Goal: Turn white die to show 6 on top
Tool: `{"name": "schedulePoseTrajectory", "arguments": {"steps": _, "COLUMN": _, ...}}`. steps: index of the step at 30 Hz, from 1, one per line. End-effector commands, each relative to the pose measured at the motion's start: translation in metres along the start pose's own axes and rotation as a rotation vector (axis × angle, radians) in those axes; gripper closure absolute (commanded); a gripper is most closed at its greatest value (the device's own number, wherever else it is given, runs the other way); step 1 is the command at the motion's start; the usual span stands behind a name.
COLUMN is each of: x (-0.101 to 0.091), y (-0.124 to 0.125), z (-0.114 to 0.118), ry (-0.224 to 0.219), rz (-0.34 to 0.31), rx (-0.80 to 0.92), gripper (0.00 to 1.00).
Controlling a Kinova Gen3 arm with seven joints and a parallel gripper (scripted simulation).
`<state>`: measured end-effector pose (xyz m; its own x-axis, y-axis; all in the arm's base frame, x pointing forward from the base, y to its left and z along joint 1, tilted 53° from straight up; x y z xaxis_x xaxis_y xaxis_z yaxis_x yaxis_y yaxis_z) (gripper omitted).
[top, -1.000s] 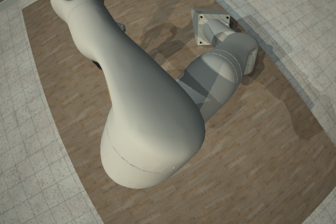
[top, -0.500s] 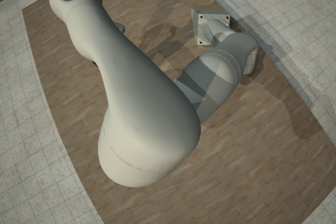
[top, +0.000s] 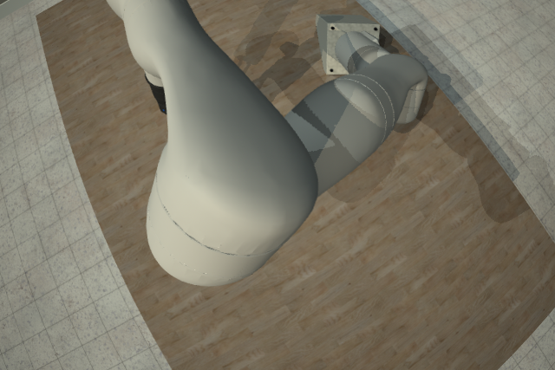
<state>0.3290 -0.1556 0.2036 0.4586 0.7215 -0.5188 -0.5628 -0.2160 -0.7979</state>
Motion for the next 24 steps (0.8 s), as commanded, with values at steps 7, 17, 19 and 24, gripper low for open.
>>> {"name": "schedulePoseTrajectory", "arguments": {"steps": 7, "x": -0.002, "y": 0.023, "z": 0.003, "ry": 0.041, "rz": -0.185, "rx": 0.029, "gripper": 0.66}}
{"name": "schedulePoseTrajectory", "arguments": {"steps": 17, "x": 0.007, "y": 0.048, "z": 0.008, "ry": 0.104, "rz": -0.513, "rx": 0.026, "gripper": 0.66}}
{"name": "schedulePoseTrajectory", "arguments": {"steps": 19, "x": 0.008, "y": 0.051, "z": 0.008, "ry": 0.114, "rz": -0.550, "rx": 0.026, "gripper": 0.66}}
{"name": "schedulePoseTrajectory", "arguments": {"steps": 24, "x": 0.017, "y": 0.063, "z": 0.011, "ry": 0.144, "rz": -0.726, "rx": 0.025, "gripper": 0.66}}
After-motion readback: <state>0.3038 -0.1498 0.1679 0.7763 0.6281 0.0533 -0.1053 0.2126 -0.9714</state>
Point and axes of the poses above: the point where the finger pads meet when closed, its own x axis out along the fingers, its own z axis across the jaws, y = z × x, the point moved 7 cm from there along -x, back along the fingers, and after that the axes turned 10 degrees about -x, right-handed, at the moved point
